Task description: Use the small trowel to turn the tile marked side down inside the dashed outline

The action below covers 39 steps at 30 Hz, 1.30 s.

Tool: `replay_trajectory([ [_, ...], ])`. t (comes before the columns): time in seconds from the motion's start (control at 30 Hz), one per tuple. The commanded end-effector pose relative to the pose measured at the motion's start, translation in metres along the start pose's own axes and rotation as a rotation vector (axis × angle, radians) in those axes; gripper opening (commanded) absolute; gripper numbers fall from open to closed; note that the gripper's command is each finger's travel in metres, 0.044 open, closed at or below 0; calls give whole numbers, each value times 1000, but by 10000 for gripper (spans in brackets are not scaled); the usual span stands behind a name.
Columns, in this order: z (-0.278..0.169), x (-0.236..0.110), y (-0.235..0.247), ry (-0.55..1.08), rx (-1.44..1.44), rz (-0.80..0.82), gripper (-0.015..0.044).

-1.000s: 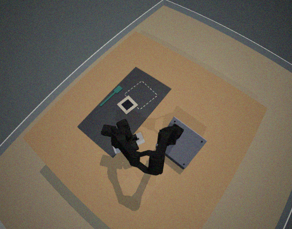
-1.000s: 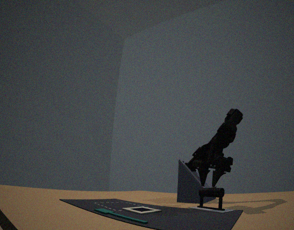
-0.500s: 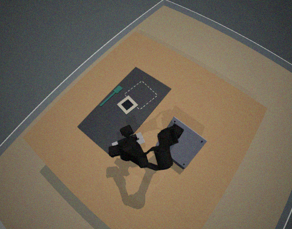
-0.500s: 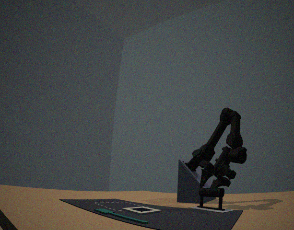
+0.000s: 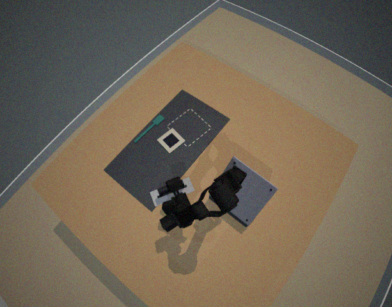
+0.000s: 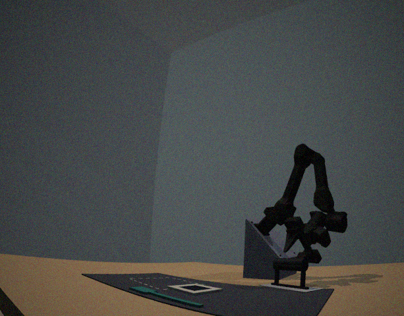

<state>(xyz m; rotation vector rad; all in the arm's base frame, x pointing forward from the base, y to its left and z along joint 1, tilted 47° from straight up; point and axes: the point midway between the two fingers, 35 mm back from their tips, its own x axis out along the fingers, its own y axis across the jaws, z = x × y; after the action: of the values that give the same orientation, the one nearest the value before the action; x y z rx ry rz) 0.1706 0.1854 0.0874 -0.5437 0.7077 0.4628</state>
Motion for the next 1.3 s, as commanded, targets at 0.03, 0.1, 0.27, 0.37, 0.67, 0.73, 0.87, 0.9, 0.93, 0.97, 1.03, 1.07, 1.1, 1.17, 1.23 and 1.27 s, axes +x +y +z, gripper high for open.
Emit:
replay_trajectory([
  [0.03,3,-4,-1,-39,30,-28,300],
  [0.1,3,-4,-1,-39,30,-28,300],
  [0.27,3,2,-1,-37,30,-27,300],
  [0.37,4,7,0,-35,30,-27,300],
  [0.67,5,21,0,-32,31,-27,300],
  [0.73,5,24,0,-31,31,-26,300],
  [0.87,5,31,0,-30,32,-26,300],
  [0.9,5,33,0,-30,32,-26,300],
  [0.93,5,34,0,-29,32,-26,300],
  [0.97,5,36,-1,-29,32,-26,300],
  [1.03,5,39,-1,-29,32,-26,300],
  [1.07,5,41,-1,-29,32,-26,300],
  [1.1,5,42,-1,-29,32,-26,300],
  [1.17,4,45,-1,-28,32,-26,300],
  [1.23,4,49,-2,-28,32,-26,300],
  [1.27,4,50,-2,-28,32,-26,300],
])
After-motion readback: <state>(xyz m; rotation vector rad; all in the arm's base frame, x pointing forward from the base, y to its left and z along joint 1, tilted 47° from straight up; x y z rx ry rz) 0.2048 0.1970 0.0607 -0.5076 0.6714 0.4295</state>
